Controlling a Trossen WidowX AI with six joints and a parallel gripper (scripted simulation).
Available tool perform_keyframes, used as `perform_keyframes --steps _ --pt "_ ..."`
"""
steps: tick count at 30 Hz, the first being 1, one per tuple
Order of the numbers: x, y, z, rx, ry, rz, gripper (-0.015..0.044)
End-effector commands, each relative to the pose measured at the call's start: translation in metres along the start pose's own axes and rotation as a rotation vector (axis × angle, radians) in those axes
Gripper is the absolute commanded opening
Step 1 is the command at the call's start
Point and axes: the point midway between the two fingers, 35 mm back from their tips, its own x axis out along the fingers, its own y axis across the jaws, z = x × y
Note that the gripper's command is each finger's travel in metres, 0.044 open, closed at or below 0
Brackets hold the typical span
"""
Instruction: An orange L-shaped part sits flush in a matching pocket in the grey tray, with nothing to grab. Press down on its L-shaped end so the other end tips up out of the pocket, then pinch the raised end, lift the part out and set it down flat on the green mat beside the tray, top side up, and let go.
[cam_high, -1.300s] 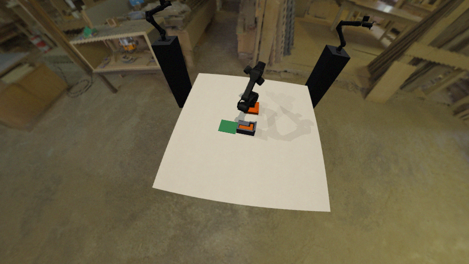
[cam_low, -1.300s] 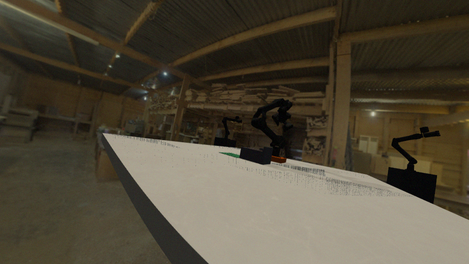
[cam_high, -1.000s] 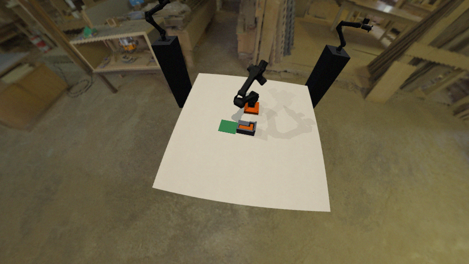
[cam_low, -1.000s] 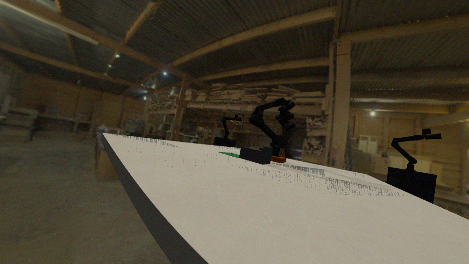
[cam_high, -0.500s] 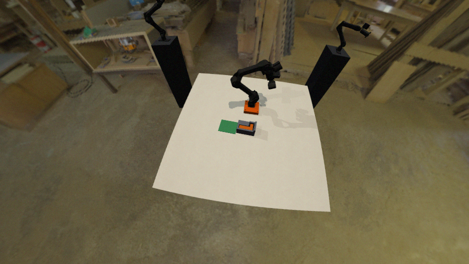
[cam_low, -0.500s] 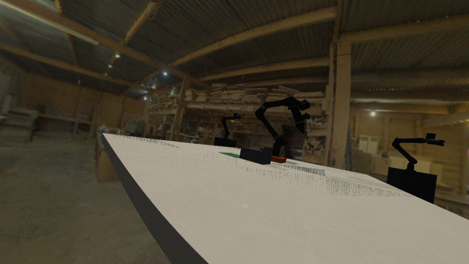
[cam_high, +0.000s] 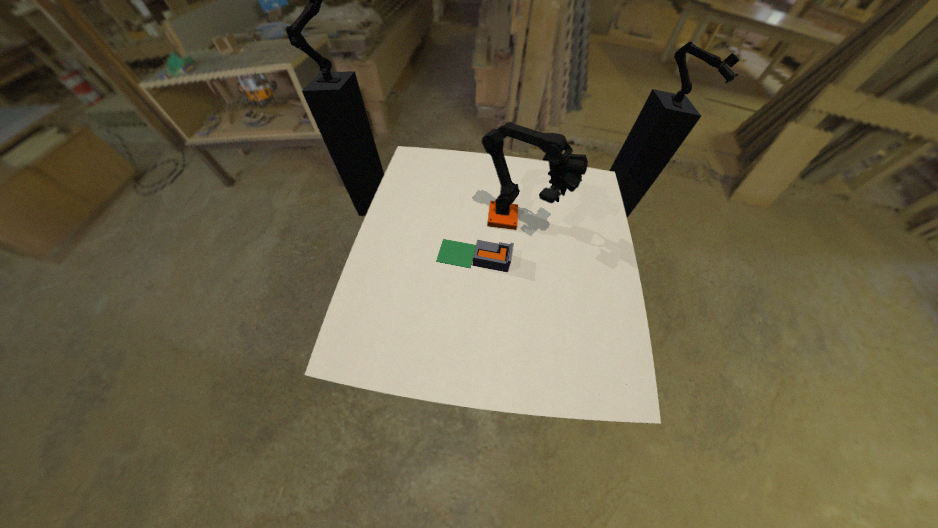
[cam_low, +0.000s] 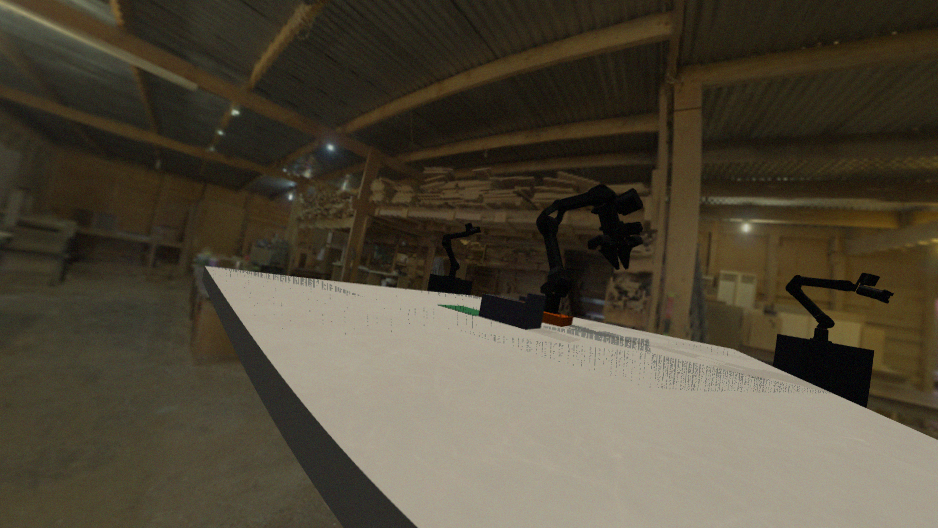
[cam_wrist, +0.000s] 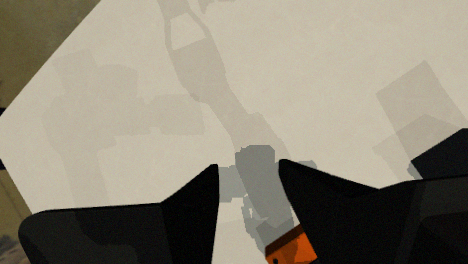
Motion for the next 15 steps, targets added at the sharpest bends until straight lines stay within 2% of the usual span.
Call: perform_keyframes --steps 1,7,15 --pt "0.004 -0.040 0.019 0.140 0.011 -0.085 0.0180" --pt "0.006 -0.116 0.034 0.411 0.033 -0.196 0.0180" --pt "0.001 -0.212 0.020 0.756 0.078 -0.299 0.0180"
